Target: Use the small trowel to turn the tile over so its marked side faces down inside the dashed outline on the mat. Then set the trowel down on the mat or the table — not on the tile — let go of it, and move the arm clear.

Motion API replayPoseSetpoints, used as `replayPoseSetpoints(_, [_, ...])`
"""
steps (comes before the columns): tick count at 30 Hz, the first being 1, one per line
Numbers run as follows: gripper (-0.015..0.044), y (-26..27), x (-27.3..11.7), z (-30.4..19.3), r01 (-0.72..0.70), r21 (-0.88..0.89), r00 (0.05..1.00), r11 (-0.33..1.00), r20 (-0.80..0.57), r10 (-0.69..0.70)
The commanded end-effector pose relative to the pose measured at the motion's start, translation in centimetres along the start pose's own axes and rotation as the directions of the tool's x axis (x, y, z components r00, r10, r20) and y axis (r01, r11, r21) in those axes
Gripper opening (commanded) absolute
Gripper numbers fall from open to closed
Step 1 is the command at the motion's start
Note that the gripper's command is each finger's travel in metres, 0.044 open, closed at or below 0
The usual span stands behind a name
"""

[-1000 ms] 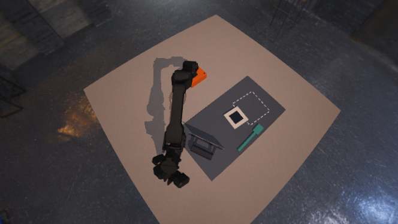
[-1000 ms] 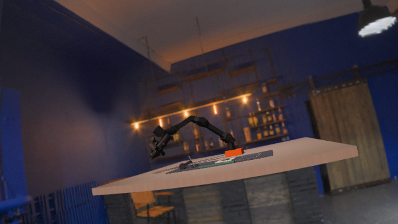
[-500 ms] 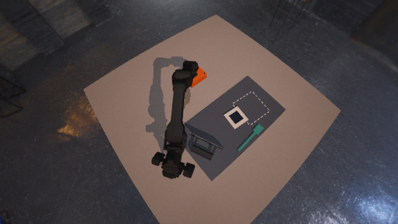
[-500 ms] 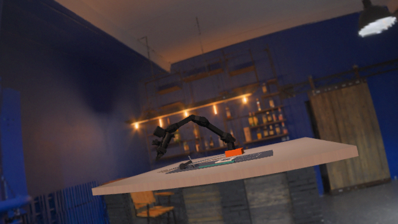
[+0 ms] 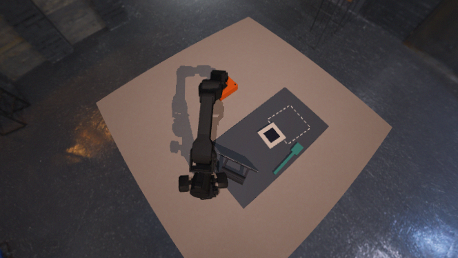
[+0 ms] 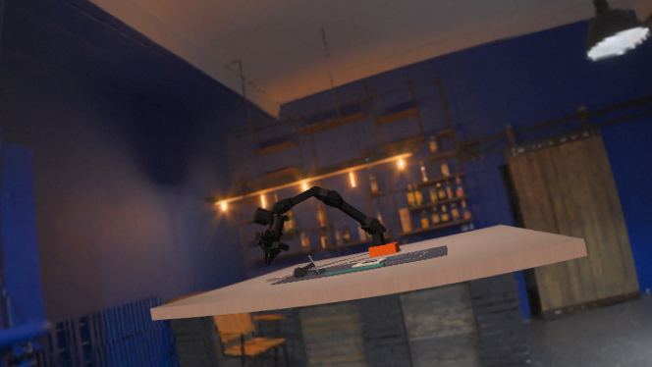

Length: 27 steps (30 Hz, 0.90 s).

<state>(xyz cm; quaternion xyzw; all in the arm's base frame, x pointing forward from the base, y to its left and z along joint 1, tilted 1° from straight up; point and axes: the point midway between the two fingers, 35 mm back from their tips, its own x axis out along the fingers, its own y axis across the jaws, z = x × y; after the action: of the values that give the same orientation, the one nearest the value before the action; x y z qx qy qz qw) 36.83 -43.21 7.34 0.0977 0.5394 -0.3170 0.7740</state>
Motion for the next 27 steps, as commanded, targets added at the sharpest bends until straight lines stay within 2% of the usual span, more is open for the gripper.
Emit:
replayPoseSetpoints(1, [0.0100,0.5,-0.6,-0.6,-0.029,-0.106,0.999,0.994,-0.033,0.026])
replayPoseSetpoints(13, [0.0100,2.1,-2.2,-3.4,-0.178,-0.447,0.978,0.877,-0.181,0.106])
replayPoseSetpoints(27, [0.0100,3.8,-4.8,-6.8,-0.394,-0.718,0.917,0.574,-0.350,0.191])
